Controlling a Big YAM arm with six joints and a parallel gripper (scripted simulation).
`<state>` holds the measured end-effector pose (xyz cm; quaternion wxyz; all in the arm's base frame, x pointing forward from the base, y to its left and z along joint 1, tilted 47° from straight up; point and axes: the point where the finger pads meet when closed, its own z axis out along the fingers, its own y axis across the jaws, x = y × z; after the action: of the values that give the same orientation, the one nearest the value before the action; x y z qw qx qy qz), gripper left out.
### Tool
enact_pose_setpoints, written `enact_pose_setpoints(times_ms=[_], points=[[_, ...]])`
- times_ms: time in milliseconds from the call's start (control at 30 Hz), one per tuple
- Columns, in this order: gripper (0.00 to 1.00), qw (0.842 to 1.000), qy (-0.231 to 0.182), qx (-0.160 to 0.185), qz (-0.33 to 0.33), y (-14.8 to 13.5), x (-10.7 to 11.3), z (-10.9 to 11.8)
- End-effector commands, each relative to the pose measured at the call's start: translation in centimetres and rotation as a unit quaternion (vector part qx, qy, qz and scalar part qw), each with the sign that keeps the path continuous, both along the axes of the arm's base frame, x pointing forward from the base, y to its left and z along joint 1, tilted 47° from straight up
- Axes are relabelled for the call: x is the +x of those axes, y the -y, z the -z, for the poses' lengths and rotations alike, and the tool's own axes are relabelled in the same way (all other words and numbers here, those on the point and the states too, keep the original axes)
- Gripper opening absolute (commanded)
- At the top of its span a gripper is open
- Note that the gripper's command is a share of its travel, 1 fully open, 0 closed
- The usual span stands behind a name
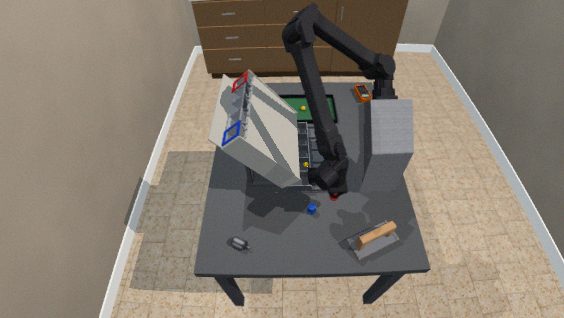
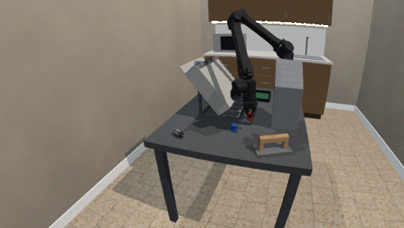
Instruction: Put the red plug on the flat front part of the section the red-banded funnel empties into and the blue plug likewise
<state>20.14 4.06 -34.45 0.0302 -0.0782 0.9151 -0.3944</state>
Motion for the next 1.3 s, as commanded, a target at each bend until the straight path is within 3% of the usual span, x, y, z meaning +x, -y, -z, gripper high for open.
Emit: enact_pose_setpoints(times_ms=[0,133,333,1267], points=[[0.0,1.0,0.025,0.007,-0.002,-3.3,0.9,-2.1],[0.0,1.0,0.022,0.004,-0.002,-4.4,0.2,-3.6],[0.0,1.0,0.025,0.008,-0.002,-5.4,0.4,-4.0],[0.0,1.0,0.021,0.004,-0.004,-5.3,0.2,-4.0]])
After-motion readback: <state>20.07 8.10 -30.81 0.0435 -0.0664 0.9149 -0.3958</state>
